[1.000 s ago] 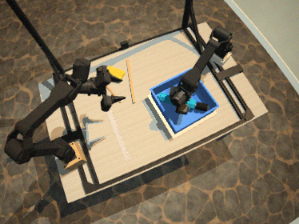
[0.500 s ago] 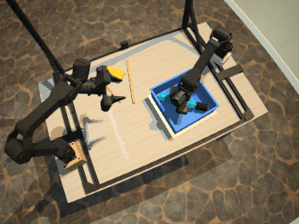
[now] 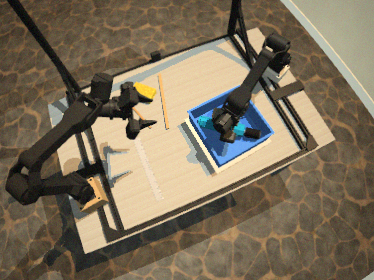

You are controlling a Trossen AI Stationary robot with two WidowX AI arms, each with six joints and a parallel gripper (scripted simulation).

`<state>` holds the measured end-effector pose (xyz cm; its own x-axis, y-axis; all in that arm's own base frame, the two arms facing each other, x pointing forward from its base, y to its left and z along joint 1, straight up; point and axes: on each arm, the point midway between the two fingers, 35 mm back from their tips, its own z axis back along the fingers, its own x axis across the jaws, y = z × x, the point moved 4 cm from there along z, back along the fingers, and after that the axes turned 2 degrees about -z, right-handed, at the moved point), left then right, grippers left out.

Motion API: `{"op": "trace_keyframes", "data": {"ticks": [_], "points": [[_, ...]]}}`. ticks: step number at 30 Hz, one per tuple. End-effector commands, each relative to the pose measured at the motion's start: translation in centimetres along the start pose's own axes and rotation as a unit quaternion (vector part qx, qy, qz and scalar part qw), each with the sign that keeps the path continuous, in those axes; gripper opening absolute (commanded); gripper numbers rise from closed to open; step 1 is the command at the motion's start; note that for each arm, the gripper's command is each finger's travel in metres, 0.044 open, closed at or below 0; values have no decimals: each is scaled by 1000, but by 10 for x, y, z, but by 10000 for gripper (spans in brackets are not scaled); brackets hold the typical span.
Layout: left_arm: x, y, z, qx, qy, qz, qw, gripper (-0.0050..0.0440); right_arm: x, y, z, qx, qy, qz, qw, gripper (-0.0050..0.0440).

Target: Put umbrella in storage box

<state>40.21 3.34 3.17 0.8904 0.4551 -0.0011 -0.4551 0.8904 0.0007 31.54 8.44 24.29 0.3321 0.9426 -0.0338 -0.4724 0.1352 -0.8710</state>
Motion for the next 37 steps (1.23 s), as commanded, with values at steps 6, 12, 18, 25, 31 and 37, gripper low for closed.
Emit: {"op": "trace_keyframes", "data": {"ticks": [6, 12, 18, 25, 31, 37], "points": [[0, 0, 0, 0, -1, -2, 1000, 400, 0, -1, 0, -1, 0, -2, 1000, 400], [2, -1, 29, 0, -1, -1, 1000, 400, 0, -1, 0, -1, 0, -2, 1000, 400], [0, 0, 60, 0, -1, 0, 1000, 400, 0, -1, 0, -1, 0, -2, 1000, 400], [-13, 5, 66, 0, -1, 1, 1000, 400, 0, -1, 0, -1, 0, -2, 1000, 400], [-75, 30, 85, 0, 0, 1, 1000, 400, 0, -1, 0, -1, 0, -2, 1000, 400], [-140, 57, 86, 0, -1, 0, 1000, 400, 0, -1, 0, -1, 0, -2, 1000, 400]]}}
